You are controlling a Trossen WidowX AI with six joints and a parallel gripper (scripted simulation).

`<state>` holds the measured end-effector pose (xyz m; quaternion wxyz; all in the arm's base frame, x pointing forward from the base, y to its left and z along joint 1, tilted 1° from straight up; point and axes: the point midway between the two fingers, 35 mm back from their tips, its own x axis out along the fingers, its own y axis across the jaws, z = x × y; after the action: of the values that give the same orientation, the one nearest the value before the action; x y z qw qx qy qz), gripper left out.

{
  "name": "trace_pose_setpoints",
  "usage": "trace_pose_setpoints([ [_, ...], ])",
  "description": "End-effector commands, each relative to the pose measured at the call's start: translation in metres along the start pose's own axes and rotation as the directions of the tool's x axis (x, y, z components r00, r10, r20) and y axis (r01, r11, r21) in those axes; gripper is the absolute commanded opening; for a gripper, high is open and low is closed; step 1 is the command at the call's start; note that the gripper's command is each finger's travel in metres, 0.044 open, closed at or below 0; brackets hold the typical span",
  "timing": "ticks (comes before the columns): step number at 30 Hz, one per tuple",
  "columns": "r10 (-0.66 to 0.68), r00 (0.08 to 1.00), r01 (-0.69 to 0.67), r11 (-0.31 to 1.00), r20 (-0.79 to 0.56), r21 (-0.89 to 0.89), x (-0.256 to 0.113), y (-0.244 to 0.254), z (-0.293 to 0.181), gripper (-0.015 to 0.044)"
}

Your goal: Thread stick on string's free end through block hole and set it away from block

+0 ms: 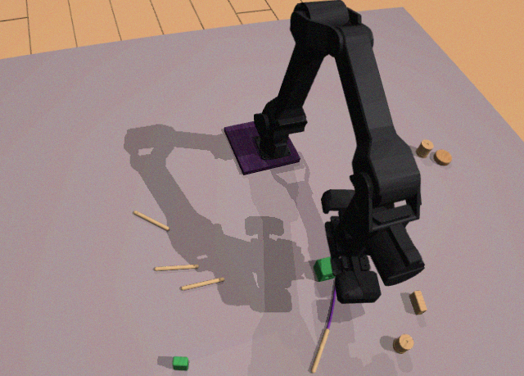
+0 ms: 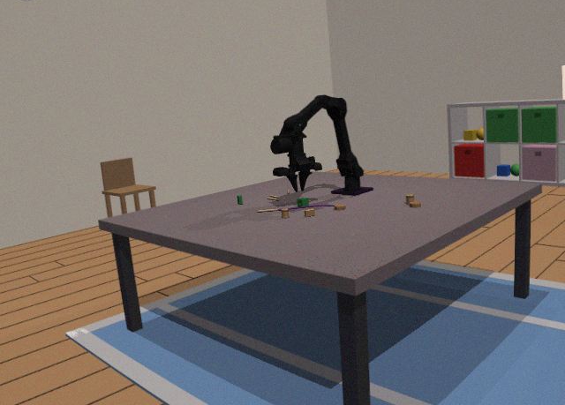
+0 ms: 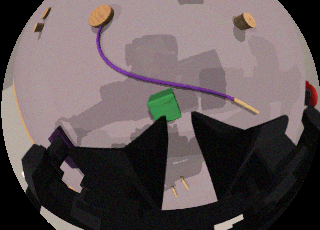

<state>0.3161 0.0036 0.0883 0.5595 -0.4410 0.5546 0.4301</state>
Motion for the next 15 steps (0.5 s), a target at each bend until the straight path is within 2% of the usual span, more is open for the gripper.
trace_pose_setpoints([
  [1, -0.003, 1.0, 0.003, 0.911, -0.001, 0.412, -0.003, -0.022, -0.002, 0.021],
  [5, -0.005, 1.0, 0.005, 0.666, -0.002, 0.746, -0.005, -0.043, -0.005, 0.0315],
  [10, -0.008, 1.0, 0.005, 0.206, -0.004, 0.978, -0.005, -0.069, -0.009, 0.044],
  [15, -0.01, 1.0, 0.004, -0.084, -0.005, 0.996, -0.004, -0.086, -0.013, 0.044],
])
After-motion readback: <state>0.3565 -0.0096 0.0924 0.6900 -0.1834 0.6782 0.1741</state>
